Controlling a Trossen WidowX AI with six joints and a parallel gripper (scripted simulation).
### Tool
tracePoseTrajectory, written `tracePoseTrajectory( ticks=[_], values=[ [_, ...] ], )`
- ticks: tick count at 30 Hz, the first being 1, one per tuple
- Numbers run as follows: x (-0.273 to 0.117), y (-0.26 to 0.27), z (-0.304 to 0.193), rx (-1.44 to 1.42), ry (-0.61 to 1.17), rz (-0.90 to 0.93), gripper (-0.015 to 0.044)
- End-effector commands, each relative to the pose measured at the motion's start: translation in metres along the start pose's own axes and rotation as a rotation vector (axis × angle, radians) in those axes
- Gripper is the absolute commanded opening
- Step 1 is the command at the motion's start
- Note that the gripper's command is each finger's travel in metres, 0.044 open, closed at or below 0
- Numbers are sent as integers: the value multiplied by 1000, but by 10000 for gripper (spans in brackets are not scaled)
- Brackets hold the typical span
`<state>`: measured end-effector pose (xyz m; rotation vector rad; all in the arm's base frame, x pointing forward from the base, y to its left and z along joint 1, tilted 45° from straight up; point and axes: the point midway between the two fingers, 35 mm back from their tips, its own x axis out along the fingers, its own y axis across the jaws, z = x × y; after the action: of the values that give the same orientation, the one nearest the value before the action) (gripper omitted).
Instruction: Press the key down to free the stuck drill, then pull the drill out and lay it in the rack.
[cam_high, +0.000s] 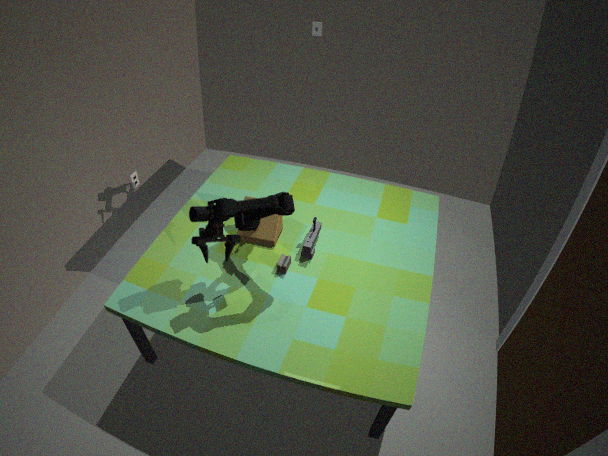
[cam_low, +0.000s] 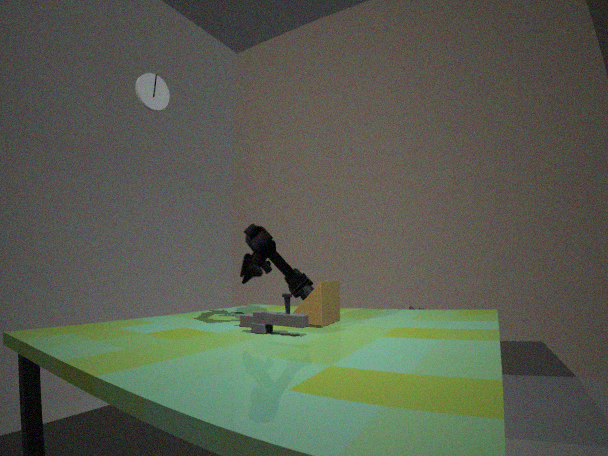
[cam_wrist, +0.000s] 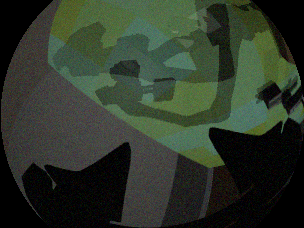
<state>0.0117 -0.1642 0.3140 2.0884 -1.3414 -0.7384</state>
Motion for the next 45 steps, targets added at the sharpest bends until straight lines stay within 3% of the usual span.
tracePoseTrajectory(
  ticks=[1,10,15,33,45],
  values=[
    [0,0,0,0,0,0,374],
    [1,-1,0,-2,2,-12,138],
    [13,-9,0,-26,28,-147,6],
    [73,-99,-21,-397,170,-856,0],
    [78,-200,-51,-894,332,-1279,0]
  ],
)
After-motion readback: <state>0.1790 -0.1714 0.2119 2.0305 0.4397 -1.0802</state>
